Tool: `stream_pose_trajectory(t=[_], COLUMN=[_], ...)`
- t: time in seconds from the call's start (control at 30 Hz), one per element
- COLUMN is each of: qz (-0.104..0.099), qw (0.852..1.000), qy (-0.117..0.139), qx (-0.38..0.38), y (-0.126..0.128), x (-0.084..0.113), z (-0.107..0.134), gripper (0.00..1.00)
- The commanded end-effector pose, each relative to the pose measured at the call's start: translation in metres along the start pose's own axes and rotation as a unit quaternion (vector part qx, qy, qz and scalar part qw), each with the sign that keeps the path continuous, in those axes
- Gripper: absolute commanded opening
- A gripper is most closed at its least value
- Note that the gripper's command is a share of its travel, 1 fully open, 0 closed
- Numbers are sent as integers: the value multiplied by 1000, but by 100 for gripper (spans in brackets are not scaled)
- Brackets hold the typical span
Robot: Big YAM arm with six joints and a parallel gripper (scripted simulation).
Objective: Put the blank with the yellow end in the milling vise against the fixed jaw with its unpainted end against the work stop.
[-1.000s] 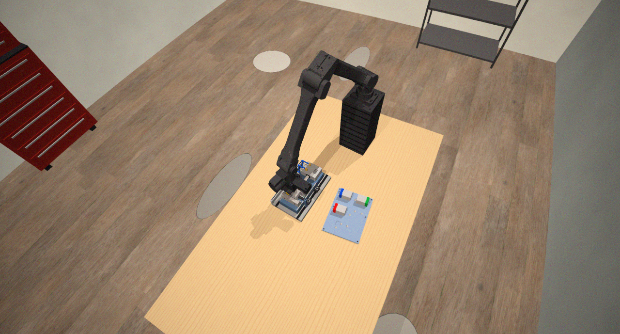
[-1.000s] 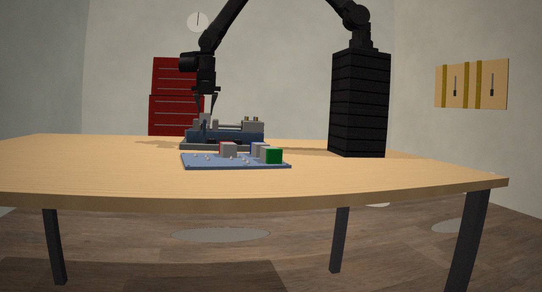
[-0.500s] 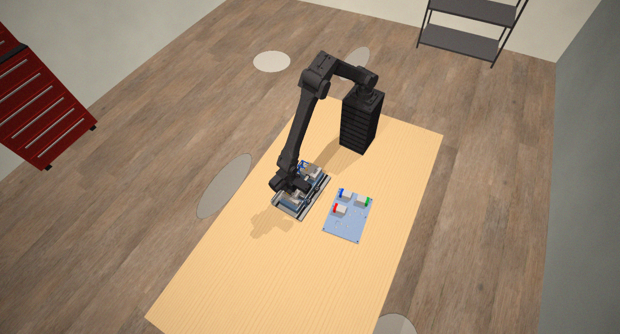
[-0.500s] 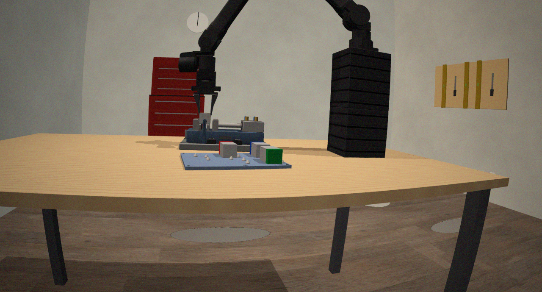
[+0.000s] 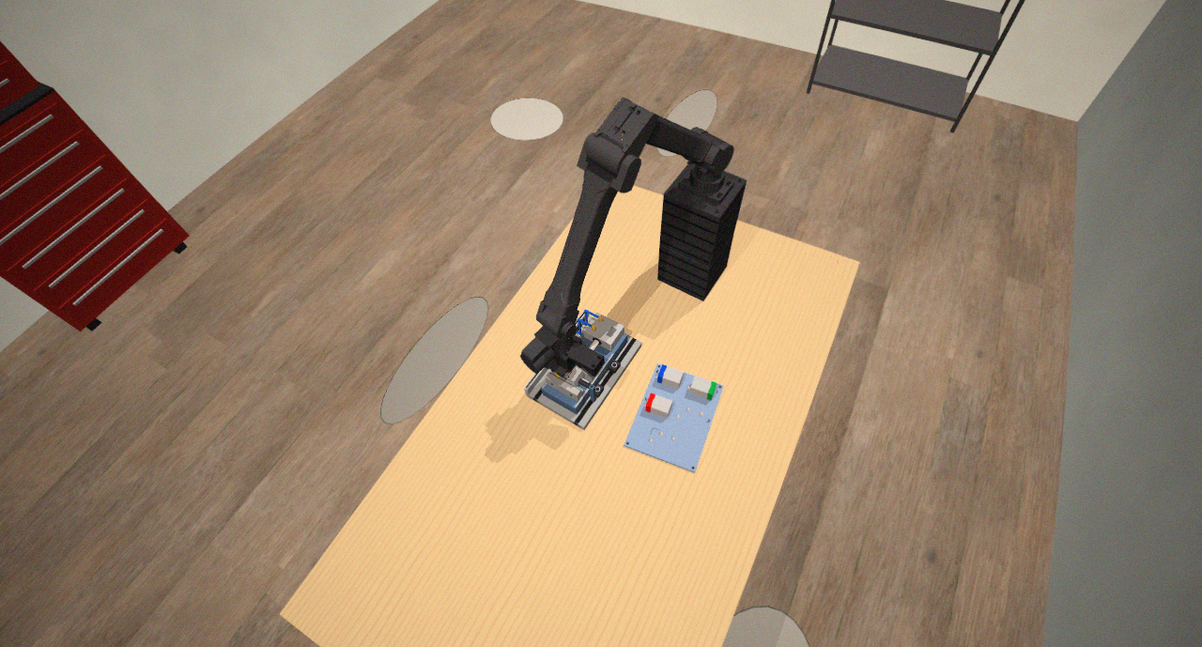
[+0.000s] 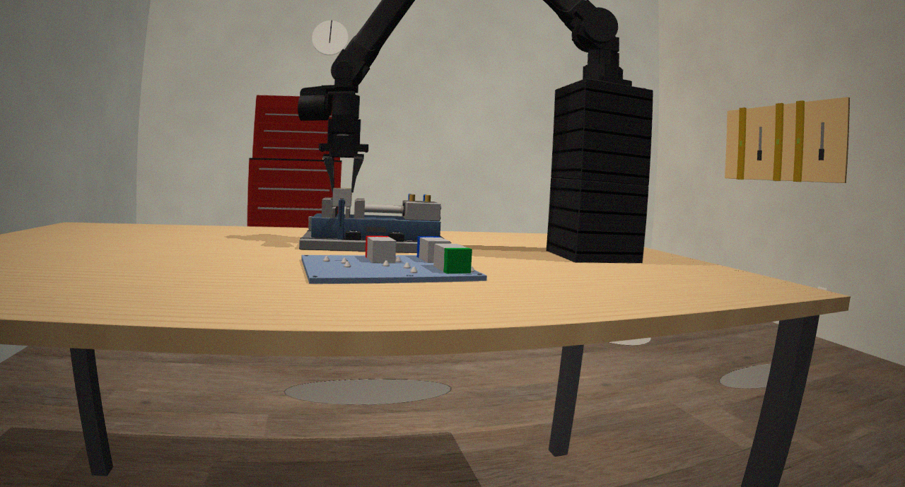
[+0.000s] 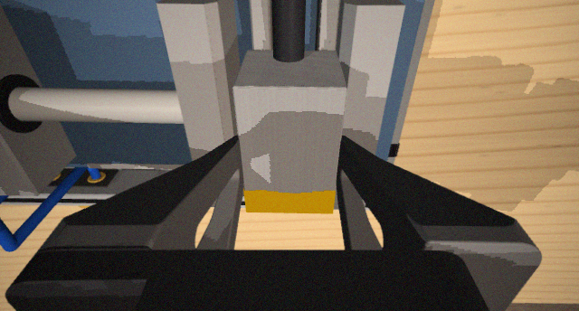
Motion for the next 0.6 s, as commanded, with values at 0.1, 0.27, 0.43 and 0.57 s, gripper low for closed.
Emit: stream_pose_trajectory(t=[0.1,0.27,0.43,0.57], qz=[39,40,42,44], qw=[999,999,999,999], qy=[3,3,3,3], qx=[2,2,3,3], y=[-33,-33,-34,-34], x=[32,32,31,31], z=[-7,-6,-6,-6], gripper=[0,0,0,0])
Point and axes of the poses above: the point where the finger pads meet when closed, its own x axis back along the fingers, its own y axis across the jaws, z = x × y, the point moved 9 cm from there along x, back along the fingers, and after that the axes turned 4 degrees about -x, right-handed, at the moved point
